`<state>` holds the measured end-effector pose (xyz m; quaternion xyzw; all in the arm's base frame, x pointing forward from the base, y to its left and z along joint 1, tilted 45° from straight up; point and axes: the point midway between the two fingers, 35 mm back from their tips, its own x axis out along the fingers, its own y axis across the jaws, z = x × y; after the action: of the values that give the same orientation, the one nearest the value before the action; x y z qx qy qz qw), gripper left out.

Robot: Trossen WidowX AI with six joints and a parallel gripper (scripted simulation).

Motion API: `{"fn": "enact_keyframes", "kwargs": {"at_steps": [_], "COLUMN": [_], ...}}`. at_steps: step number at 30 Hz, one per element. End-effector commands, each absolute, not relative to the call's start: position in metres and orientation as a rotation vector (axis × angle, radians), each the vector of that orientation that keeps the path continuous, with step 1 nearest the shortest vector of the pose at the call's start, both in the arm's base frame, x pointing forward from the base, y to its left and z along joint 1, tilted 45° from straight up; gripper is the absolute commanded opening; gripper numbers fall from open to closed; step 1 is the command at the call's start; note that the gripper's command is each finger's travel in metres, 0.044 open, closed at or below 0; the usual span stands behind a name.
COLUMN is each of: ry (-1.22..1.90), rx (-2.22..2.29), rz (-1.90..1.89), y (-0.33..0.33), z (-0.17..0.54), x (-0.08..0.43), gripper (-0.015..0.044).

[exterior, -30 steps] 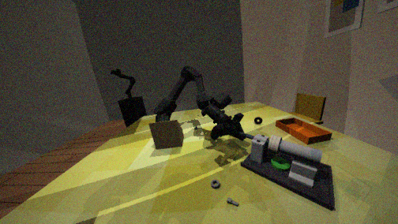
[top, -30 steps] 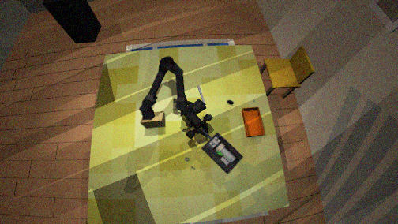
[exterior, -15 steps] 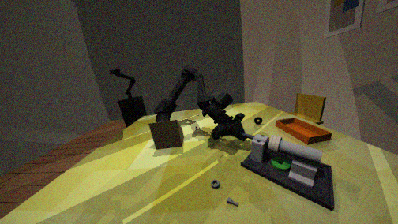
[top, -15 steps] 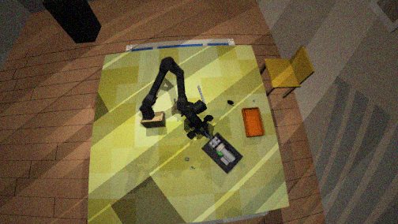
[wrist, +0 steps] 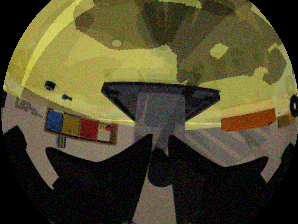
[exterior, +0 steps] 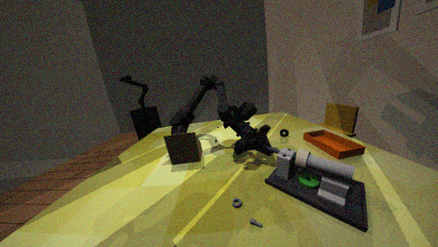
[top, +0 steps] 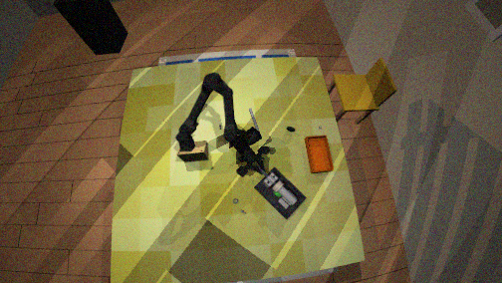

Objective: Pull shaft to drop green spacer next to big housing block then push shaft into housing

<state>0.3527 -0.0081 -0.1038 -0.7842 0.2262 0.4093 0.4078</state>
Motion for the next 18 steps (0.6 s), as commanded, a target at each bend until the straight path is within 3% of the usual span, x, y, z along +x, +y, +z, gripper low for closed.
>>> {"fn": "enact_keyframes", "kwargs": {"at_steps": [1, 18], "ry": [0.57, 0.569], "rx": [-1.982, -1.982], "rz": [1.031, 1.031], "y": [-0.0092, -0.0119], "z": [-0.1051, -0.1083], "x": [0.3558, 0.3603], "gripper": [0.0, 0.0]}}
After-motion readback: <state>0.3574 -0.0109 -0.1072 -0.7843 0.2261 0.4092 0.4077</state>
